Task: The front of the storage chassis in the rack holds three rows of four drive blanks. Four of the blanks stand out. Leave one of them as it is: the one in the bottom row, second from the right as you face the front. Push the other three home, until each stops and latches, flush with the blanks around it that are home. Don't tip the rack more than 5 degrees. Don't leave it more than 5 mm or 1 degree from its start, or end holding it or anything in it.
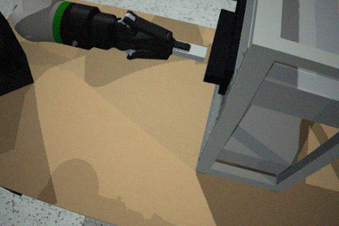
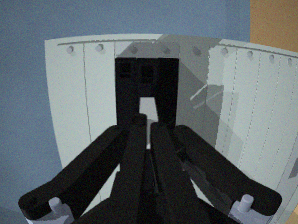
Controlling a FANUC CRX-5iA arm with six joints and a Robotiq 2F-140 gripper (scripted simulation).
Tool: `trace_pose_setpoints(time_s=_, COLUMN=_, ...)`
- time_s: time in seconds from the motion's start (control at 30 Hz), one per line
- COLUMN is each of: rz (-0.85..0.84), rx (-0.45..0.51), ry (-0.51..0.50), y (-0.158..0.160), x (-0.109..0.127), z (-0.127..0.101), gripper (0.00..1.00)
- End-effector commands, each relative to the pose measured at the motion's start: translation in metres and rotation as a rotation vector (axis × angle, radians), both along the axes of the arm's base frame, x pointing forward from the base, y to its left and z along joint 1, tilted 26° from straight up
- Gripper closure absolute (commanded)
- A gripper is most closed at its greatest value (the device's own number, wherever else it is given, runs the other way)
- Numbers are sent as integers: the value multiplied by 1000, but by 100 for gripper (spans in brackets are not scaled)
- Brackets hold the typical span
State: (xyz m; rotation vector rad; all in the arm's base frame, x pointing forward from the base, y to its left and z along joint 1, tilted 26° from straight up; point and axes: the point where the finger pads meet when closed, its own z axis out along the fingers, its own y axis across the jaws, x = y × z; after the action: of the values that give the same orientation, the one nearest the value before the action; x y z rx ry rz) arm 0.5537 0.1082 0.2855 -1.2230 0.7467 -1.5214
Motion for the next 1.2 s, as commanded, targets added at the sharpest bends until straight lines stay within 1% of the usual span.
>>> trace_pose_setpoints(time_s=0.0, rz=0, rx=0, ry=0, y=0, x=0, z=0, gripper=100)
trace_pose_setpoints(time_s=0.63, rz=0, rx=0, ry=0, y=0, x=0, z=0, gripper=100)
trace_pose_setpoints(time_s=0.9, rz=0, rx=0, ry=0, y=1, x=9, z=3, gripper=100)
trace_pose_setpoints(time_s=1.17, rz=0, rx=0, ry=0, y=1, x=9, z=3, gripper=100)
